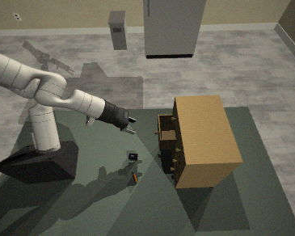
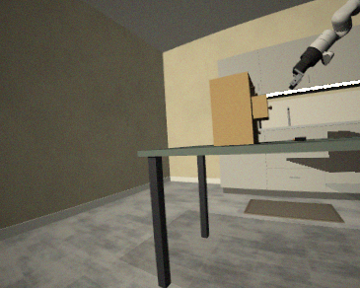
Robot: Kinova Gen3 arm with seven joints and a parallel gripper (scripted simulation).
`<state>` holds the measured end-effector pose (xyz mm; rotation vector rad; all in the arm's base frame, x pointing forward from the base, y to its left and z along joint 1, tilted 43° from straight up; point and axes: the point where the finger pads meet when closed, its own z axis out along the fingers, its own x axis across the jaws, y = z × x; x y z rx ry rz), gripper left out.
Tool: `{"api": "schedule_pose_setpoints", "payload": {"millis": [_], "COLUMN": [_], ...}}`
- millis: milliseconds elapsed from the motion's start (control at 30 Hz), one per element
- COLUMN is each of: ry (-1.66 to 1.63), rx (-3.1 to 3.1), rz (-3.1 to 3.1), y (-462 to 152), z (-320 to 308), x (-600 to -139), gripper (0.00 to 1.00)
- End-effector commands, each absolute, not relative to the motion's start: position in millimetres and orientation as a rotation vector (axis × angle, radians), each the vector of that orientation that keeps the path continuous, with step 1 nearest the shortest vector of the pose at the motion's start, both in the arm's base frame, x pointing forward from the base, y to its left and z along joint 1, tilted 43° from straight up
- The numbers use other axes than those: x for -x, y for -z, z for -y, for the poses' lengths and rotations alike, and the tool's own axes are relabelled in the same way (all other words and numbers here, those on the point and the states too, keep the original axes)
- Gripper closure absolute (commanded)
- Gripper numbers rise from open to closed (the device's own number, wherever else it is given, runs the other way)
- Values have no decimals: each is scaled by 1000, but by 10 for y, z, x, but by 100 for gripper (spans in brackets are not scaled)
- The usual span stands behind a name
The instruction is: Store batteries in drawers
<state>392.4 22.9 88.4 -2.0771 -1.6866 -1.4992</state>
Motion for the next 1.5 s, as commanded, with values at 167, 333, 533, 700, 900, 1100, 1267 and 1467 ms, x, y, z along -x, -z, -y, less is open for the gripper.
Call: {"api": "schedule_pose_setpoints", "payload": {"millis": [167,333,533,700,900,1100,1267,1467], "ry": [1398,1283,1141,1065,919,789,731,650], "rx": [2052,2001,1933,1898,1821,1748,1720,1667], "rz": [1751,1782,1814,1829,1851,1864,1869,1873], "y": [-937,-948,-992,-1018,-1058,-1094,-1111,-1133], "z": [-116,-97,-64,-40,-8,22,42,57], "x": [-4001,-4005,-4017,-4018,-4031,-4041,-4040,-4048], "gripper": [0,0,0,0,0,0,0,0]}}
